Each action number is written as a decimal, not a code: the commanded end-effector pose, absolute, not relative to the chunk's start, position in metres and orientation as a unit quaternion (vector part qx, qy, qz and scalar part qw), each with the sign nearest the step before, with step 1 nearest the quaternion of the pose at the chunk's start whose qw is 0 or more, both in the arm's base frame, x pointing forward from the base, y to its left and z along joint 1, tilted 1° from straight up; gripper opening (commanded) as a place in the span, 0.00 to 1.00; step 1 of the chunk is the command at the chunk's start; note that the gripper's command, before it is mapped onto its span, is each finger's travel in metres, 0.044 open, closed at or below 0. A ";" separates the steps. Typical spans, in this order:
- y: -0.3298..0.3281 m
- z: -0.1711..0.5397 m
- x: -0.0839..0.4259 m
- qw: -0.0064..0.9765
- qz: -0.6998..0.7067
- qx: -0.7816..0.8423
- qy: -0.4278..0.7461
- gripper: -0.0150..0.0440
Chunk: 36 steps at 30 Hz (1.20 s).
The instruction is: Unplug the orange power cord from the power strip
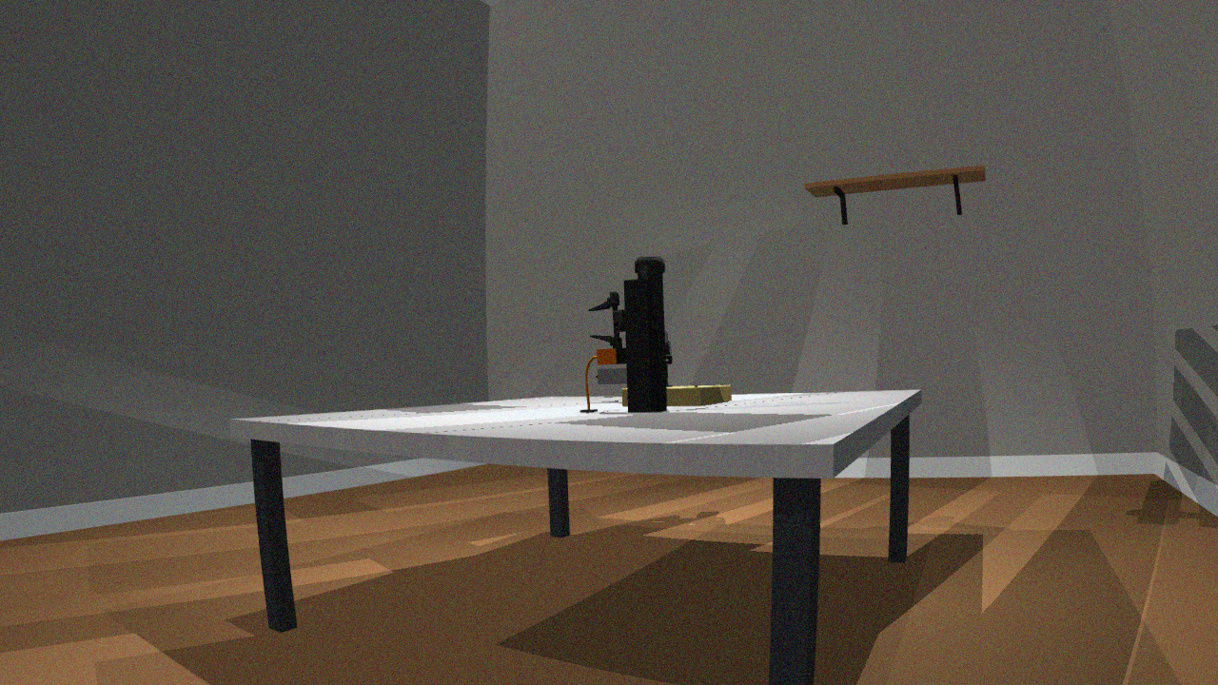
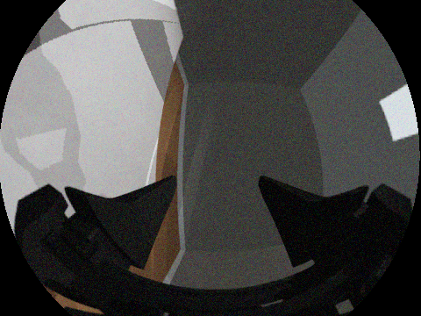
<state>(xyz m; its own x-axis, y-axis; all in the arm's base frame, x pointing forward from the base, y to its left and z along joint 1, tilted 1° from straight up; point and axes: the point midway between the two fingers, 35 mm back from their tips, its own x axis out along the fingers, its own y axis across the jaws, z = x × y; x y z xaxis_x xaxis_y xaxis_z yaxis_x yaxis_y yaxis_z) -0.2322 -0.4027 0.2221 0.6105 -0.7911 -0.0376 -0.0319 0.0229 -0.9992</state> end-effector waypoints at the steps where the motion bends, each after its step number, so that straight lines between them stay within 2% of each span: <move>1: -0.404 0.222 -0.231 0.640 -0.299 -0.629 0.325 0.89; 3: -0.414 0.226 -0.217 0.665 -0.303 -0.603 0.321 0.80; 9: -0.454 0.220 -0.130 0.789 -0.294 -0.468 0.267 0.53; 15: -0.472 0.208 -0.036 0.883 -0.262 -0.315 0.229 0.53; 22: -0.465 0.194 0.069 0.943 -0.214 -0.134 0.218 0.53; 29: -0.430 0.179 0.168 0.955 -0.165 0.046 0.243 0.53; 36: -0.370 0.164 0.251 0.923 -0.131 0.204 0.298 0.53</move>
